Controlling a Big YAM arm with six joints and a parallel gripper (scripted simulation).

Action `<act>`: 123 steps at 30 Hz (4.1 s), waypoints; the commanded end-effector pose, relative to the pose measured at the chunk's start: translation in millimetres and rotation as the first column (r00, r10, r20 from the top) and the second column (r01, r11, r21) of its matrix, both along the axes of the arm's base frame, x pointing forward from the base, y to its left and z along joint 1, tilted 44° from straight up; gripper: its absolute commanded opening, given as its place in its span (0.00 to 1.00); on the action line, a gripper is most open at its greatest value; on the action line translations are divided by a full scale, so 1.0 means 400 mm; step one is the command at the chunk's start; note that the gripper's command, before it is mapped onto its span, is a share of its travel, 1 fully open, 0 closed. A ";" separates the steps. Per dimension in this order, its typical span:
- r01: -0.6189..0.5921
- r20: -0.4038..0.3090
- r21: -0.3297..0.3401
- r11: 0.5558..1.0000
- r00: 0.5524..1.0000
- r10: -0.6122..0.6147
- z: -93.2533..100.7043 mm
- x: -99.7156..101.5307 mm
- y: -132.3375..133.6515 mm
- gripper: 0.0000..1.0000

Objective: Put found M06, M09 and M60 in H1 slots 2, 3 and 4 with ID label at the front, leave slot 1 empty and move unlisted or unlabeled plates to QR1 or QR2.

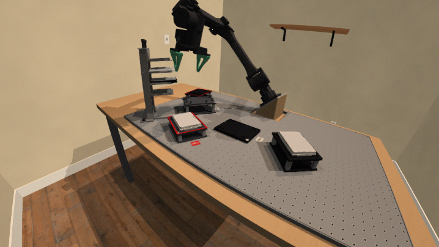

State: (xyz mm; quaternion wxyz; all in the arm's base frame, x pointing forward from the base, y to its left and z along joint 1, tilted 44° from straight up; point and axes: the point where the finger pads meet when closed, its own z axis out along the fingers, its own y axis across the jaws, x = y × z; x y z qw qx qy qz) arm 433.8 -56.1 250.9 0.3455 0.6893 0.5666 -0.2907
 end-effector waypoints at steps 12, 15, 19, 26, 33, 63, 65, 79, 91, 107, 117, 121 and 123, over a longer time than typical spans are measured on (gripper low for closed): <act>-0.203 -0.081 -0.141 0.969 0.978 0.194 0.055 -0.084 -0.001 1.00; -0.253 -0.118 -0.176 0.951 0.965 0.235 0.063 -0.106 -0.009 1.00; -0.302 -0.155 -0.209 0.930 0.949 0.273 0.072 -0.128 -0.016 1.00; -0.399 -0.234 -0.268 0.877 0.910 0.343 0.088 -0.173 -0.032 1.00; -0.508 -0.329 -0.323 0.798 0.851 0.409 0.108 -0.226 -0.050 1.00; -0.835 -0.675 -0.382 0.397 0.545 0.497 0.187 -0.430 -0.130 1.00; -0.864 -0.716 -0.354 0.357 0.496 0.491 0.181 -0.447 -0.135 1.00; -0.872 -0.709 -0.375 0.314 0.488 0.509 0.292 -0.451 -0.081 1.00; -0.872 -0.715 -0.371 0.318 0.487 0.501 0.279 -0.455 -0.080 1.00; -0.872 -0.715 -0.371 0.318 0.487 0.501 0.279 -0.455 -0.080 1.00; -0.871 -0.723 -0.371 0.321 0.488 0.489 0.199 -0.468 -0.143 1.00; -0.871 -0.724 -0.372 0.320 0.488 0.487 0.182 -0.469 -0.160 1.00; -0.871 -0.724 -0.373 0.320 0.489 0.487 0.176 -0.470 -0.166 1.00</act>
